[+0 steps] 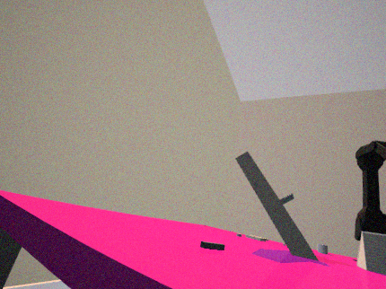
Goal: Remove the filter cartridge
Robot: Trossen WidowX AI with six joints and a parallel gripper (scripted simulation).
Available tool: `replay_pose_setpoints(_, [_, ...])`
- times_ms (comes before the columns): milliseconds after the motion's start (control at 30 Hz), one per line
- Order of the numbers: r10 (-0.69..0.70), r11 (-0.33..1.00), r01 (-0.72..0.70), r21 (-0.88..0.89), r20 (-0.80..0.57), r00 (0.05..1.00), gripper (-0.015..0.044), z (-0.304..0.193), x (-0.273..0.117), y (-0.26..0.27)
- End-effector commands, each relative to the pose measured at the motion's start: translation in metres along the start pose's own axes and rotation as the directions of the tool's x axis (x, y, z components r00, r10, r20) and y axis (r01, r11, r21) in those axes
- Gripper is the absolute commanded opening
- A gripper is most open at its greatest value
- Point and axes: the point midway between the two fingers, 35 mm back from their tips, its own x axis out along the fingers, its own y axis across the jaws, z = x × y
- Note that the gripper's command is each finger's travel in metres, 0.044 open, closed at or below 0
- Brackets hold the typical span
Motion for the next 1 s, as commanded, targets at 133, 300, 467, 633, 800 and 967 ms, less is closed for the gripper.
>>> replay_pose_setpoints(133, [-0.003,1.0,0.003,-0.006,0.025,1.0,0.044,0.03,-0.051,0.0])
replay_pose_setpoints(300, [0.001,1.0,-0.001,-0.004,0.039,0.999,0.044,0.028,-0.038,0.0])
replay_pose_setpoints(467, [0.001,1.0,-0.001,-0.004,0.039,0.999,0.044,0.028,-0.038,0.0])
replay_pose_setpoints(633, [0.001,1.0,-0.001,-0.004,0.039,0.999,0.044,0.028,-0.038,0.0])
replay_pose_setpoints(800, [0.001,1.0,-0.001,-0.004,0.039,0.999,0.044,0.028,-0.038,0.0])
replay_pose_setpoints(967, [0.001,1.0,-0.001,-0.004,0.039,0.999,0.044,0.028,-0.038,0.0])
